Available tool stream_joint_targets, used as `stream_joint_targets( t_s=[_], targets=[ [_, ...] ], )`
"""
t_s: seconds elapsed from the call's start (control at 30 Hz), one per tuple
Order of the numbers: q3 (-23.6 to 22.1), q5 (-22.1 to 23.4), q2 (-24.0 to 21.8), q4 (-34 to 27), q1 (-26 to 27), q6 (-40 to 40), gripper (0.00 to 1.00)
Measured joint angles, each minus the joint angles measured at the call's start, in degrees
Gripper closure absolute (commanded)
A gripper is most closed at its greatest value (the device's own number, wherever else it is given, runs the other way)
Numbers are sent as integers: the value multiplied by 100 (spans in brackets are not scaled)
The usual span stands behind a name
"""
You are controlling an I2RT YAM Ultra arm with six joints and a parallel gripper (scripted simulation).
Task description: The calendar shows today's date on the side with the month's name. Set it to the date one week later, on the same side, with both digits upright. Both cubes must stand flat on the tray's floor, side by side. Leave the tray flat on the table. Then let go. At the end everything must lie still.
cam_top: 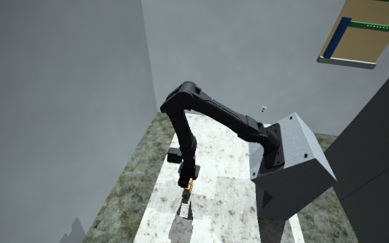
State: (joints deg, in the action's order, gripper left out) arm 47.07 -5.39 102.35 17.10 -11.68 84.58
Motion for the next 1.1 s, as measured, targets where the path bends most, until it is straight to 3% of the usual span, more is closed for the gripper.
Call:
stream_joint_targets(
  t_s=[0.37,1.1],
  targets=[
    [146,15,280,133,17,13,55],
    [173,24,326,170,20,15,55]
  ],
)
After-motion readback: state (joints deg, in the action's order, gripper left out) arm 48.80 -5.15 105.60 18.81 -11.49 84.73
